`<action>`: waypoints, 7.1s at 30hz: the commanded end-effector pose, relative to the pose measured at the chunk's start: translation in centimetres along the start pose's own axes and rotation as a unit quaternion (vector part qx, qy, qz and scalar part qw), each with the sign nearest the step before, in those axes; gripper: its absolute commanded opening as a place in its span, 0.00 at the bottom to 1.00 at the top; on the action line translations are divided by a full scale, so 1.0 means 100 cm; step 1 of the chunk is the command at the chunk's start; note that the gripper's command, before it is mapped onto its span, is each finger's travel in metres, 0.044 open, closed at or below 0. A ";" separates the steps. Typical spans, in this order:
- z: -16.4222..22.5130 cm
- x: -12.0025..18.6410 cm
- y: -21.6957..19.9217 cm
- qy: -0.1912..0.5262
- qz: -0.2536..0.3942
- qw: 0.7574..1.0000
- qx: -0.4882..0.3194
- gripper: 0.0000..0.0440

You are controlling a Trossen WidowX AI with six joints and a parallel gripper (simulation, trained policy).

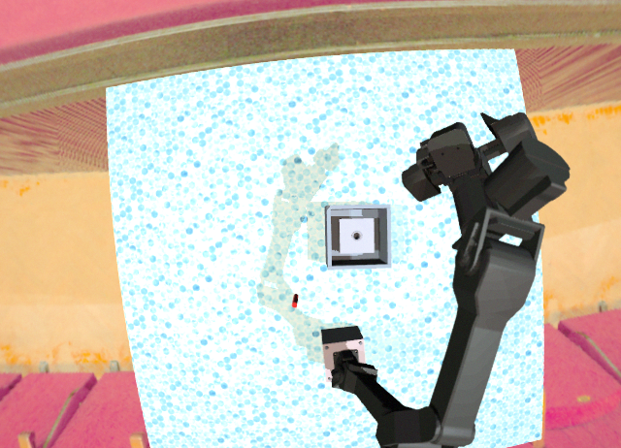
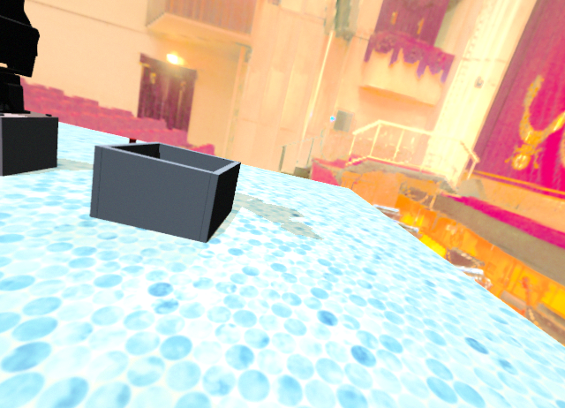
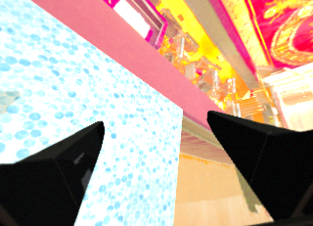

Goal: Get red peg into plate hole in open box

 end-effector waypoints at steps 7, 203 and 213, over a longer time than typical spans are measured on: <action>-0.035 0.029 0.073 0.032 -0.077 0.988 -0.130 1.00; 0.093 -0.064 0.222 0.397 0.027 0.647 -0.650 0.90; 0.092 -0.077 0.195 0.356 0.044 0.657 -0.663 1.00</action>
Point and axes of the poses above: the point midway between the two fingers, 35 mm back from their tips, its own x axis back along the fingers, its own y axis across the jaws, z = x × y, the point moved 9 cm from there along x, back along the fingers, and after that the axes turned 3 degrees about -x, right-handed, at the moved point
